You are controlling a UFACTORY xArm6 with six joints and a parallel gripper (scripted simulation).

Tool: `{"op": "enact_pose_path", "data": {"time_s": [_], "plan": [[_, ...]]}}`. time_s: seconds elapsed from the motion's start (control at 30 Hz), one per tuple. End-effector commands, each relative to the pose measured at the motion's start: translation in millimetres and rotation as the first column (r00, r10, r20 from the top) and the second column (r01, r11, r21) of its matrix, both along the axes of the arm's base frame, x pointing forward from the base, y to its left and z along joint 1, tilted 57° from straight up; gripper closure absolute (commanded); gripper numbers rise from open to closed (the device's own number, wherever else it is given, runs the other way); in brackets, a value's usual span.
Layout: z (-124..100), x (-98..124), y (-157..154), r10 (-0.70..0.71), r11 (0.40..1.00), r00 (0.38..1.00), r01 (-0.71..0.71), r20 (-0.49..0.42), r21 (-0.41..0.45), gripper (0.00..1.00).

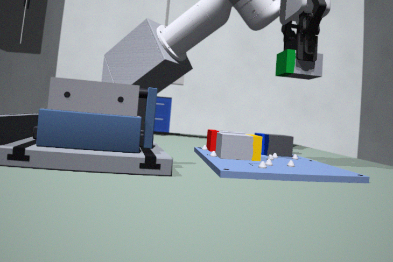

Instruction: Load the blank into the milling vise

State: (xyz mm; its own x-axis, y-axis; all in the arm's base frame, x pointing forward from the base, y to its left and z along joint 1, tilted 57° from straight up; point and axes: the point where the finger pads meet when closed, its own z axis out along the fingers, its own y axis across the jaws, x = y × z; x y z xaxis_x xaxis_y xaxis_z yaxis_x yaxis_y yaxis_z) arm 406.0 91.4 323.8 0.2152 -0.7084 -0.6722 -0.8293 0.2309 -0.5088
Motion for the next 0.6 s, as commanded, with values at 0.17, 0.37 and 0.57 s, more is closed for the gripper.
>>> {"op": "enact_pose_path", "data": {"time_s": [0.17, 0.37, 0.57], "plan": [[2.1, -0.7, -1.7, -0.001, 1.000, 1.000, 0.001, 0.002, 0.000, 1.00], [0.5, 0.9, 0.3, -0.001, 1.000, 1.000, 0.001, 0.002, 0.000, 1.00], [-1.0, 2.4, 2.2, -0.001, 1.000, 1.000, 0.001, 0.002, 0.000, 1.00]]}}
